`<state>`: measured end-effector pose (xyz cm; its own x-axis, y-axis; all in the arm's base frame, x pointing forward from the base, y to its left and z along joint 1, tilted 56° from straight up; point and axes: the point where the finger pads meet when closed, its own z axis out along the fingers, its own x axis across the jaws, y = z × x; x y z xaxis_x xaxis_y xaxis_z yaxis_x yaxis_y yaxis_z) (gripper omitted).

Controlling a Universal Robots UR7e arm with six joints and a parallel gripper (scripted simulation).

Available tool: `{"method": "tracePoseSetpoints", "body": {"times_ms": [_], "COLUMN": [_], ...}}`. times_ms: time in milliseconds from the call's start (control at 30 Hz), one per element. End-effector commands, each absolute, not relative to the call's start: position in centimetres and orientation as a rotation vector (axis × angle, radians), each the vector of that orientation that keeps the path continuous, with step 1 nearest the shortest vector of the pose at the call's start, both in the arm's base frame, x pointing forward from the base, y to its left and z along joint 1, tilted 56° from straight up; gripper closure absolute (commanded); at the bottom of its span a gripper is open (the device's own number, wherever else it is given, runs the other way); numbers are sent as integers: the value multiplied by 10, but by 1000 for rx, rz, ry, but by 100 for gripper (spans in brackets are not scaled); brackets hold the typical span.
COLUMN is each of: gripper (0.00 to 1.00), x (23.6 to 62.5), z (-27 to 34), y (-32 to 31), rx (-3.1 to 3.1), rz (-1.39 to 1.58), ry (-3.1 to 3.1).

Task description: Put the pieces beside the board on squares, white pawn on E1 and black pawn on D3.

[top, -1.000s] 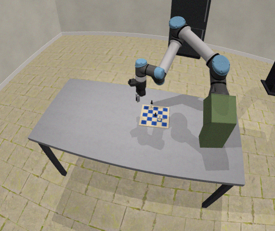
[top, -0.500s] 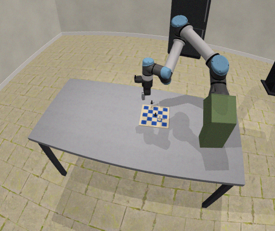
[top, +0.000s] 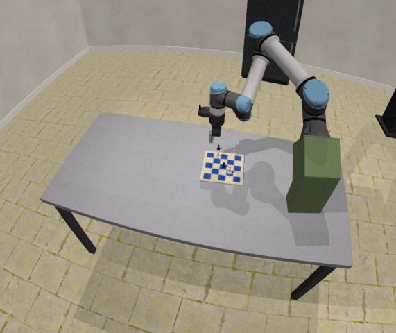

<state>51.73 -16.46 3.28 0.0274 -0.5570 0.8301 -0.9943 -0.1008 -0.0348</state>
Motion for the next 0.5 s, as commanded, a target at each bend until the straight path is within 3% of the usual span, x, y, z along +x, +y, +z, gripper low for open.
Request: {"method": "tracePoseSetpoints", "body": {"times_ms": [0,467], "gripper": [100,100], "x": [517,518], "z": [33,27], "y": [-164,-174], "rx": [1716,1708], "rz": [955,961], "ry": [-1588,-1602]}}
